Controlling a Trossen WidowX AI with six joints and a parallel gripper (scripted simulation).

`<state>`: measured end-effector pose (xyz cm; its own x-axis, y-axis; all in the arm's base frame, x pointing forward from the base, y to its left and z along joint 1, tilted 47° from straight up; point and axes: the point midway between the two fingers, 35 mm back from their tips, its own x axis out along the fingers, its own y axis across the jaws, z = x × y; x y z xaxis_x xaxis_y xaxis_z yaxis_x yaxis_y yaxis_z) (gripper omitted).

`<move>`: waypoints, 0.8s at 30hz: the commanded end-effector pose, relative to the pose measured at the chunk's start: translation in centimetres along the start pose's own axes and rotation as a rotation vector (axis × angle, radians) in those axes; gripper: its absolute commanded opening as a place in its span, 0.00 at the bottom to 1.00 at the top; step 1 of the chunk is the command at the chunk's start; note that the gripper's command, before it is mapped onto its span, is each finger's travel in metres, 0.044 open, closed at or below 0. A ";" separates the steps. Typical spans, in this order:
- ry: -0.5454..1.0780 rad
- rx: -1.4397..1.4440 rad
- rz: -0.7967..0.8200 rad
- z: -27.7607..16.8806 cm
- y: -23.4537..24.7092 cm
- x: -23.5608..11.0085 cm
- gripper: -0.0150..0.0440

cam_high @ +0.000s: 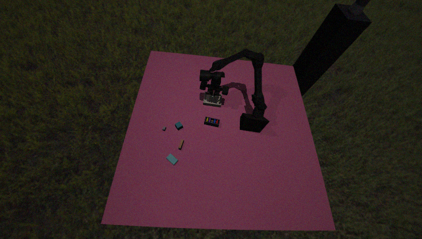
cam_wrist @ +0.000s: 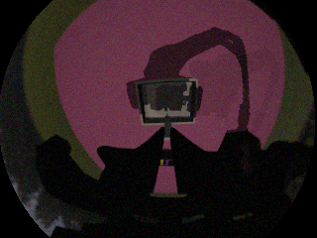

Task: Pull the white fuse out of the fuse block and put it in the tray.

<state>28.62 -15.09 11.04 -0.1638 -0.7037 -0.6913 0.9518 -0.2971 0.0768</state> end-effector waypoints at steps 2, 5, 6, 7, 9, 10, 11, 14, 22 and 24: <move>-0.014 -0.001 -0.001 2.4 -0.2 0.0 0.25; -0.014 -0.001 -0.001 2.4 -0.2 0.0 0.25; -0.014 -0.001 -0.001 2.4 -0.2 0.0 0.25; -0.014 -0.001 -0.001 2.4 -0.2 0.1 0.25; -0.014 -0.001 -0.001 2.4 -0.2 0.4 0.25; -0.014 -0.001 -0.001 2.4 -0.2 0.5 0.25; -0.014 -0.001 -0.001 2.4 -0.2 0.7 0.25; -0.014 -0.001 -0.001 2.4 -0.2 1.2 0.25; -0.014 -0.001 -0.001 2.5 -0.2 2.5 0.25; -0.014 -0.001 -0.001 2.5 -0.2 2.8 0.25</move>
<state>27.60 -18.14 11.29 -0.1629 -0.7100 -0.6851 0.9516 -0.2965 0.0810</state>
